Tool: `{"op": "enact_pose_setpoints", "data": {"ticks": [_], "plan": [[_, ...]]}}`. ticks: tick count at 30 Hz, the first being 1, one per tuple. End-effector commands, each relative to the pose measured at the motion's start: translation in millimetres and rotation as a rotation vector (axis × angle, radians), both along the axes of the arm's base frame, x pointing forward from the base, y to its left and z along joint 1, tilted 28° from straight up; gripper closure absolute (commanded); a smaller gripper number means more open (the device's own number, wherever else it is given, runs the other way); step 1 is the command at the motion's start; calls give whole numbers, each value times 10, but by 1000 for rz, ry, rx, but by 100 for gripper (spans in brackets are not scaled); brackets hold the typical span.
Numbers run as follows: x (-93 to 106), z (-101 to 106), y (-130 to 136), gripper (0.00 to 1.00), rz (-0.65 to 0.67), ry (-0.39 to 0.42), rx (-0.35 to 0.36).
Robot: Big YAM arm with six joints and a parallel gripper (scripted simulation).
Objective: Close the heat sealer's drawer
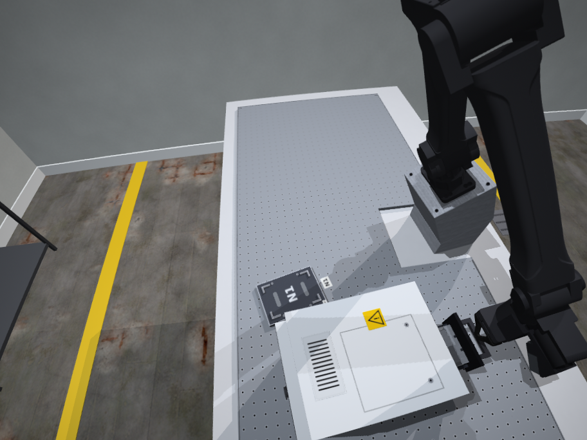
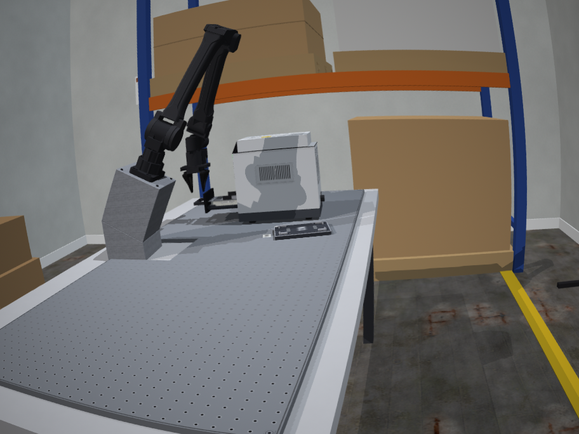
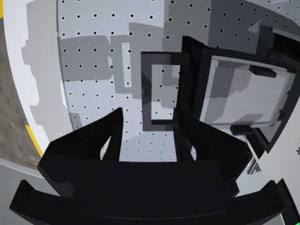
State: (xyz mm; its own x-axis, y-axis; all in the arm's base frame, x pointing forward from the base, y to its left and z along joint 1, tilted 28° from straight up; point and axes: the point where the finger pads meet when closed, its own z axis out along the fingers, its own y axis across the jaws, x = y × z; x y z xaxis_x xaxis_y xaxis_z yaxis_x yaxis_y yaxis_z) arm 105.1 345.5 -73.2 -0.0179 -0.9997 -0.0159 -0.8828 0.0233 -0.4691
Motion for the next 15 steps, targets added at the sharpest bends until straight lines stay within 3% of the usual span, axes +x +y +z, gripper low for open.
{"op": "enact_pose_setpoints", "data": {"ticks": [1, 15], "plan": [[58, -107, -51, 55, 2, 1, -13], [150, -285, -56, 55, 2, 2, -14]]}}
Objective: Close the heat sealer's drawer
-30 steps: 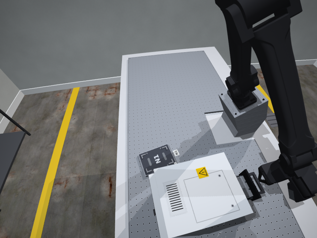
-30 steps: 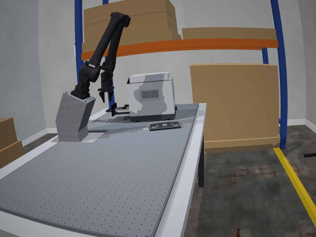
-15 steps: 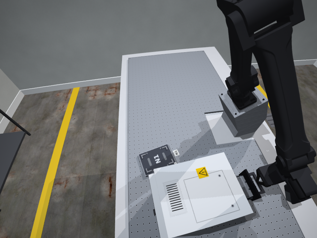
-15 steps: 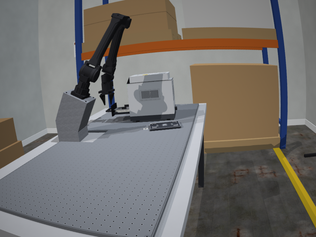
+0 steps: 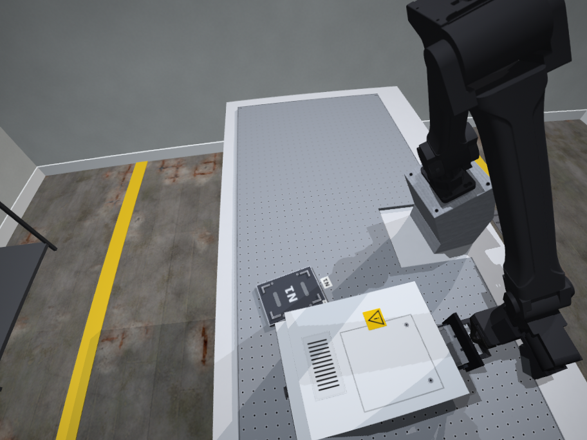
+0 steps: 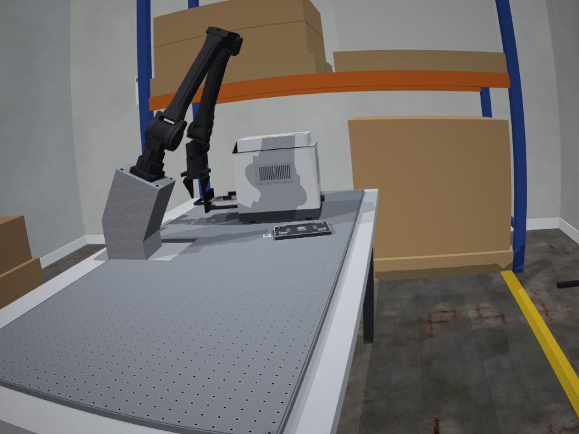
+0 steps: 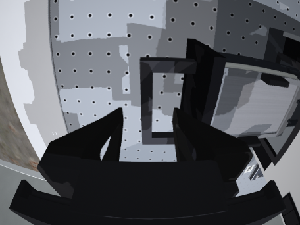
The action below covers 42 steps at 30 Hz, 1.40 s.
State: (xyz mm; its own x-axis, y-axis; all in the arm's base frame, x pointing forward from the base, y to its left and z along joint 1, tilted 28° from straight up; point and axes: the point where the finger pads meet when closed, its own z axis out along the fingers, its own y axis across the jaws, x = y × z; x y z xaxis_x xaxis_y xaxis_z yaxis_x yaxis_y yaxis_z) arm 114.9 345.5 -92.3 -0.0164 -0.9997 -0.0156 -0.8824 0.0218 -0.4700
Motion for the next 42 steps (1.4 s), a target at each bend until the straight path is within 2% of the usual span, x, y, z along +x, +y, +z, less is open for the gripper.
{"op": "enact_pose_setpoints", "data": {"ticks": [1, 12, 14, 19, 20, 42], "plan": [[59, -109, -56, 55, 0, 3, -13], [124, -236, -34, 55, 3, 3, -10], [89, -164, 50, 55, 6, -1, 9], [89, -164, 50, 55, 6, -1, 9], [89, -164, 50, 73, 6, -1, 9], [89, -164, 50, 91, 6, -1, 9]]}}
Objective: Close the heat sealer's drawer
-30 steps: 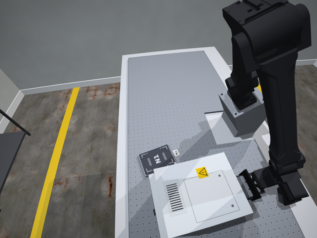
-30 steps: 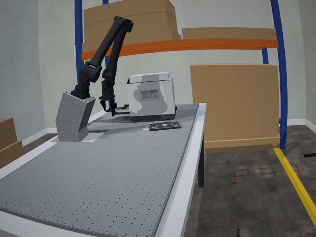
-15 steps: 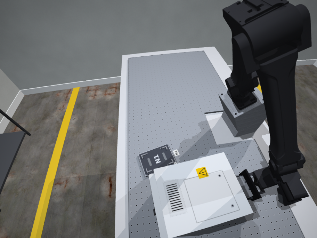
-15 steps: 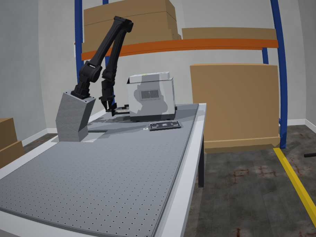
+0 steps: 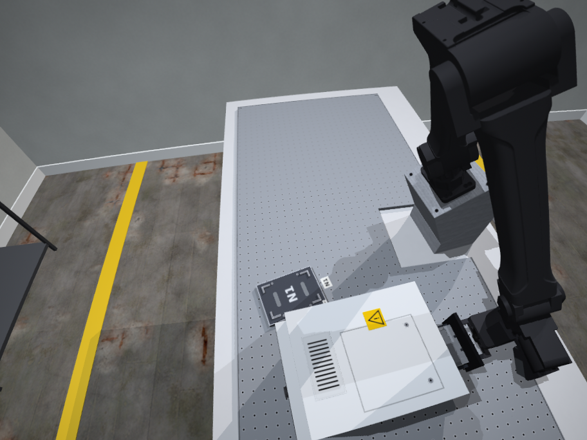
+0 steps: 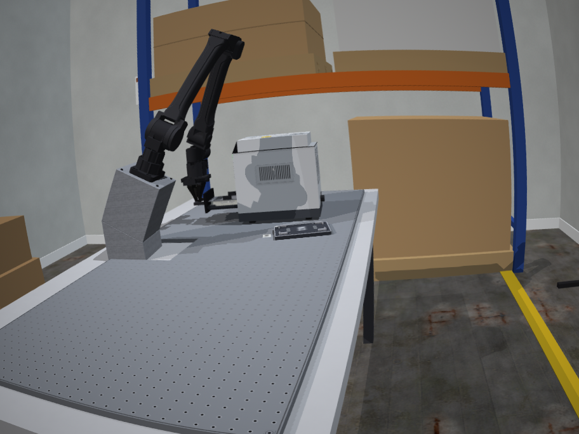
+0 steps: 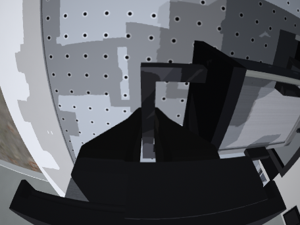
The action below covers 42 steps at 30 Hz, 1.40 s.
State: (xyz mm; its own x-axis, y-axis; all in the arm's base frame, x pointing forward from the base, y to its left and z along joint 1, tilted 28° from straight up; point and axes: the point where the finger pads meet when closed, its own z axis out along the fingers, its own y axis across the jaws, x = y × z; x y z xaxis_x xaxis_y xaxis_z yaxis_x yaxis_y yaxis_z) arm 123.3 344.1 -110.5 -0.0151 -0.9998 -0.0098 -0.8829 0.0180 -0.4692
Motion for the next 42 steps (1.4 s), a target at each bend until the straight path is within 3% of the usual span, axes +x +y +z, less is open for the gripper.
{"op": "enact_pose_setpoints", "data": {"ticks": [1, 6, 7, 26, 42], "plan": [[5, 18, 64, 91, 5, -2, 15], [5, 18, 64, 95, 5, -2, 15], [5, 18, 64, 100, 5, -2, 15], [5, 18, 64, 100, 5, -2, 15], [274, 184, 78, 100, -1, -5, 35]]}}
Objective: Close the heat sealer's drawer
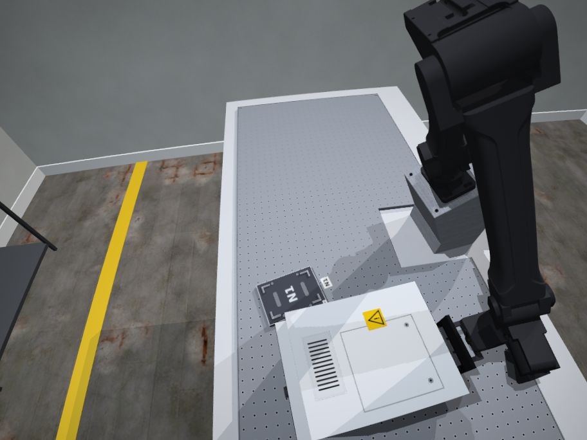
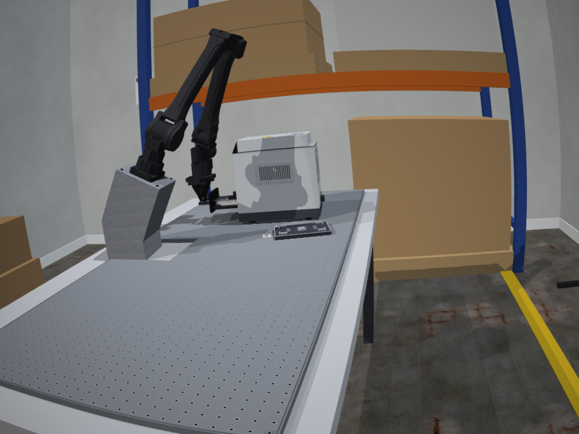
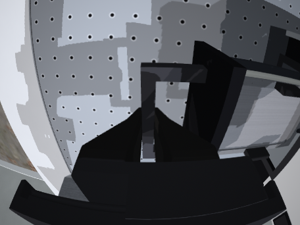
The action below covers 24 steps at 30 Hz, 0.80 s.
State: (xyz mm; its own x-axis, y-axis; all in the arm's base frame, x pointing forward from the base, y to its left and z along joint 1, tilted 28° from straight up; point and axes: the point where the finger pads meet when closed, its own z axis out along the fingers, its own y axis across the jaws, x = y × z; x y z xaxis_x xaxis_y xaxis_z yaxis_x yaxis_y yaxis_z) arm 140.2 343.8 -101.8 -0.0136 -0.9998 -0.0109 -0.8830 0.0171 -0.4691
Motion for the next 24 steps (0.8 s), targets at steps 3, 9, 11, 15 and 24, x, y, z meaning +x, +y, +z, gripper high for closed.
{"op": "enact_pose_setpoints", "data": {"ticks": [3, 9, 11, 15, 24], "plan": [[110, 65, 60, 100, -2, -4, 24], [54, 47, 63, 100, 3, -2, 14], [54, 47, 63, 100, 3, -2, 14], [54, 47, 63, 55, 3, -2, 14], [54, 47, 63, 55, 3, -2, 14]]}}
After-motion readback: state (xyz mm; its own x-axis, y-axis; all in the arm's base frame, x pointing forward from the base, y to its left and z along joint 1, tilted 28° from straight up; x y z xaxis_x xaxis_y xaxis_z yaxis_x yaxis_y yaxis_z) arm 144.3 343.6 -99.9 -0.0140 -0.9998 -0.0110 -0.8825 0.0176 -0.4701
